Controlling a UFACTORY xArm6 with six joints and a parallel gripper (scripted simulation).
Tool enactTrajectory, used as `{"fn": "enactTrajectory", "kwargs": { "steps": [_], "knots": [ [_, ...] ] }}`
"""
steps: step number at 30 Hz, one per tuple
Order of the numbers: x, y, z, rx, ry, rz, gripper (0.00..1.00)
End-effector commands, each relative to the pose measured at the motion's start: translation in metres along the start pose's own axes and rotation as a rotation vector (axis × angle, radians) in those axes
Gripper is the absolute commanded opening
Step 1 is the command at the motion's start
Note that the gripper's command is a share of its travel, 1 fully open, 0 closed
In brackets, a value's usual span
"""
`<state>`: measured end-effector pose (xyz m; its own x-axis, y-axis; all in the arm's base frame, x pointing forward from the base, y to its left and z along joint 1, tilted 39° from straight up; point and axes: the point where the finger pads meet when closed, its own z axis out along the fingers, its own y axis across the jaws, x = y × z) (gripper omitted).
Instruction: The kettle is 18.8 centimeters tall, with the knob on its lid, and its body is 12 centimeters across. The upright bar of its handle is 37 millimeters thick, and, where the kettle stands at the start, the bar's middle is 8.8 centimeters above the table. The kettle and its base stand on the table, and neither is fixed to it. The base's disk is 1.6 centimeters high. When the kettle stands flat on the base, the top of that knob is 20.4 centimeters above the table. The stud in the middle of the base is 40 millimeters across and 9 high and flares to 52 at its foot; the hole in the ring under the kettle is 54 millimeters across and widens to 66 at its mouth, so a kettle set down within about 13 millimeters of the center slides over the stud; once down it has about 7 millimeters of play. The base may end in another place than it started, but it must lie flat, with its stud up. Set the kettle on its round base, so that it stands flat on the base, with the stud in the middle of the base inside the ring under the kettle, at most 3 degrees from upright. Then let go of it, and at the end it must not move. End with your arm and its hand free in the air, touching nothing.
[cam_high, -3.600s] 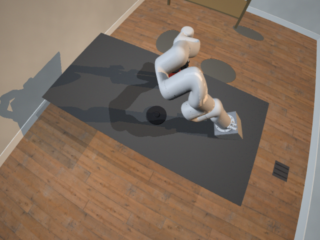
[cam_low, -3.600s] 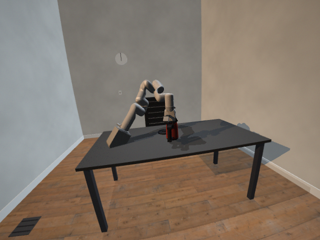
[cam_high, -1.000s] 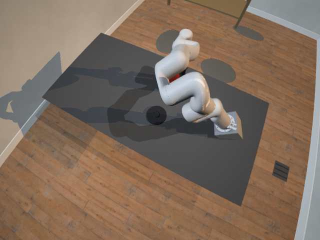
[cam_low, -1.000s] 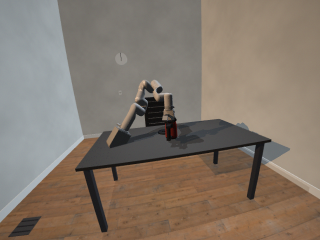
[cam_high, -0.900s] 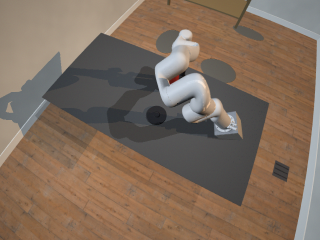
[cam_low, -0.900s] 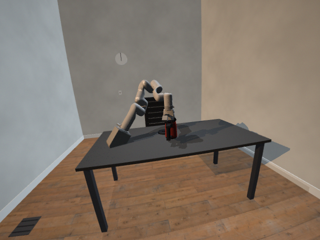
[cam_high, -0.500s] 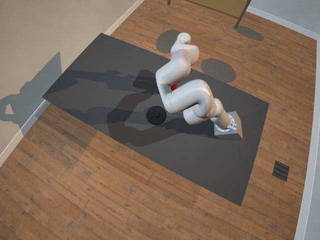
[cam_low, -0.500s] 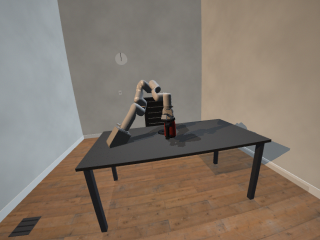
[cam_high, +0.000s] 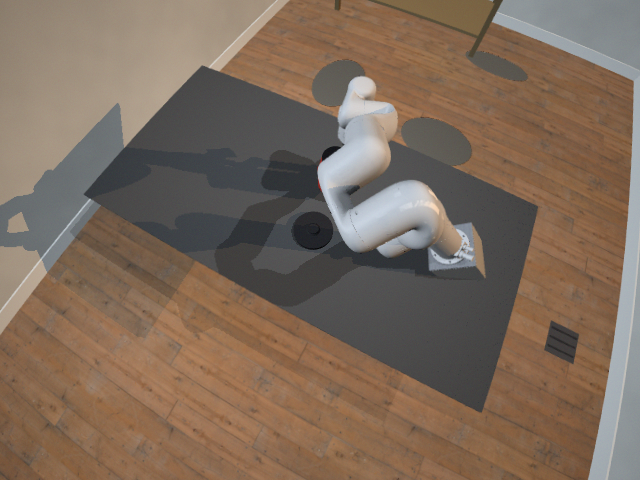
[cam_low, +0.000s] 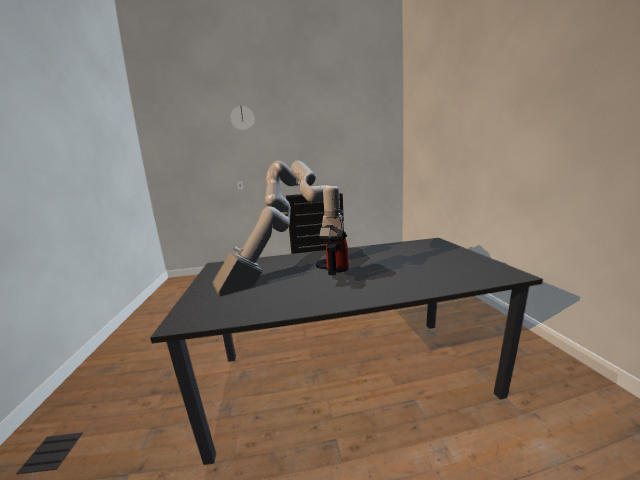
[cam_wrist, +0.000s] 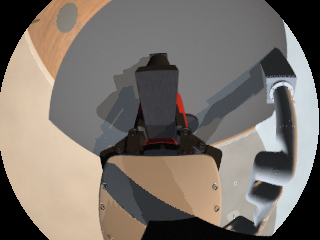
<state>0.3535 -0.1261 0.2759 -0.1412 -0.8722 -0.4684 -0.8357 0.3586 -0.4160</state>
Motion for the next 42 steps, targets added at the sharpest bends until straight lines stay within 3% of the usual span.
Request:
{"fn": "enactTrajectory", "kwargs": {
  "steps": [1, 14, 42],
  "knots": [
    [-0.011, 0.005, -0.002, 0.004, 0.004, 0.000, 0.00],
    [-0.058, 0.032, -0.001, 0.004, 0.004, 0.000, 0.00],
    [-0.126, 0.070, -0.001, 0.004, 0.004, 0.000, 0.00]
  ]
}}
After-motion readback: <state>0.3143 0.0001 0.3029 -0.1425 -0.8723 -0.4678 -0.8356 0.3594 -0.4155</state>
